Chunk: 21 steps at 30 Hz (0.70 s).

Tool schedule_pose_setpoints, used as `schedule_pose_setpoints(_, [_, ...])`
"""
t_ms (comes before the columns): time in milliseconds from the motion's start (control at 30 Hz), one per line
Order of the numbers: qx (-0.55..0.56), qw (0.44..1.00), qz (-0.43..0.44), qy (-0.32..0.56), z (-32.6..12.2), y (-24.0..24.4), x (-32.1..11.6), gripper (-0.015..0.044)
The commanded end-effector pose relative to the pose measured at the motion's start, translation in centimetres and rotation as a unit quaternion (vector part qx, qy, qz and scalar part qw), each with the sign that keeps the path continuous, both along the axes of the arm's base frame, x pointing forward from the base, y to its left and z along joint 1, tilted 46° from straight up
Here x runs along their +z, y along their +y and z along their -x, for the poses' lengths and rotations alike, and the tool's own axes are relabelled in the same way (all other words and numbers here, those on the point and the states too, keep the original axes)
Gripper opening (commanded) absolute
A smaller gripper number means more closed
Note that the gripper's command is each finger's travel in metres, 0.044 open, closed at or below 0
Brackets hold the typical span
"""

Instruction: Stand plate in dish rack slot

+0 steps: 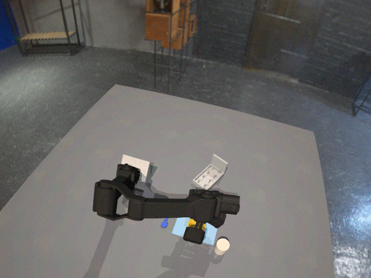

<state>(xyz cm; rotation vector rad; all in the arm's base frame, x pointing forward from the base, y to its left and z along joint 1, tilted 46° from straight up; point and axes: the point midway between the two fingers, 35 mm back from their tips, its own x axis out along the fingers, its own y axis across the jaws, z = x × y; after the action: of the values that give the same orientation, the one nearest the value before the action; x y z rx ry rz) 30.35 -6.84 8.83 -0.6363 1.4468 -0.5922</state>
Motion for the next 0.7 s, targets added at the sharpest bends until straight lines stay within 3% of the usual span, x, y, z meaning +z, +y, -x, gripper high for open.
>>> schedule_pose_setpoints(0, [0.002,1.000,0.002,0.000,0.0,-0.1,0.0,0.0359])
schedule_pose_setpoints(433, [0.002,1.000,0.002,0.000,0.0,-0.1,0.0,0.0292])
schedule_pose_setpoints(667, [0.021,1.000,-0.005,-0.010,-0.6,2.1,1.9,0.0109])
